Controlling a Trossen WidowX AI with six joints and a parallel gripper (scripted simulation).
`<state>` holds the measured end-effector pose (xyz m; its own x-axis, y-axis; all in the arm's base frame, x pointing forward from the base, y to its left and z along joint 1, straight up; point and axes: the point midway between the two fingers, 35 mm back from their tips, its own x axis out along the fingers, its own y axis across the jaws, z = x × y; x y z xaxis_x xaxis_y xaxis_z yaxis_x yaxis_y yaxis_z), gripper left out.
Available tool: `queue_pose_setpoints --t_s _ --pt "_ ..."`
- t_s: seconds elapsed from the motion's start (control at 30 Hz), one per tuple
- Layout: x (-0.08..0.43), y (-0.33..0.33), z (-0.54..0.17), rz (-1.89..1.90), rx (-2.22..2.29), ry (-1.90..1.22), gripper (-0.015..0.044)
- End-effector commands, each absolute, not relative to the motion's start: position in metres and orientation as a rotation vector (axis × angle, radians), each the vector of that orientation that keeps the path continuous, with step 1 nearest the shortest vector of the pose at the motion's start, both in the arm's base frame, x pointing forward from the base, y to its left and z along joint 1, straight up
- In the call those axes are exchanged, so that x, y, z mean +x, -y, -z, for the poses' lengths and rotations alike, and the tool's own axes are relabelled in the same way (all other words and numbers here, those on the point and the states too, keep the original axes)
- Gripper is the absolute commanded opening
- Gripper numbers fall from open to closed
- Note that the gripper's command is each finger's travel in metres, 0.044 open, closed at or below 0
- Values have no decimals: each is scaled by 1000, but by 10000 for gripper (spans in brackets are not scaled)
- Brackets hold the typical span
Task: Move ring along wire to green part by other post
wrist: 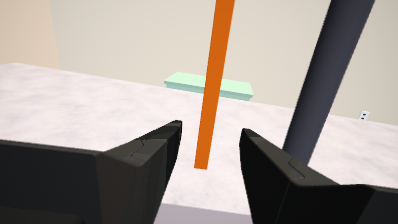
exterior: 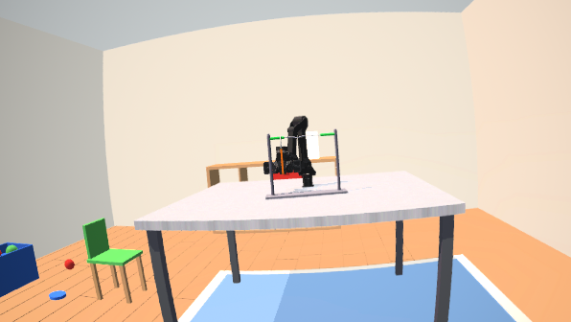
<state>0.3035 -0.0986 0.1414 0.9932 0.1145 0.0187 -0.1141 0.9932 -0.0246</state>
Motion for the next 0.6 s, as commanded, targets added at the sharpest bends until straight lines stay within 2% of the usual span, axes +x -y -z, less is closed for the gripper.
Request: queue_pose_setpoints --t_s 0.0,0.57 --pt "311 98 -139 -113 -11 13 160" --pt "337 92 -139 -113 -10 16 160"
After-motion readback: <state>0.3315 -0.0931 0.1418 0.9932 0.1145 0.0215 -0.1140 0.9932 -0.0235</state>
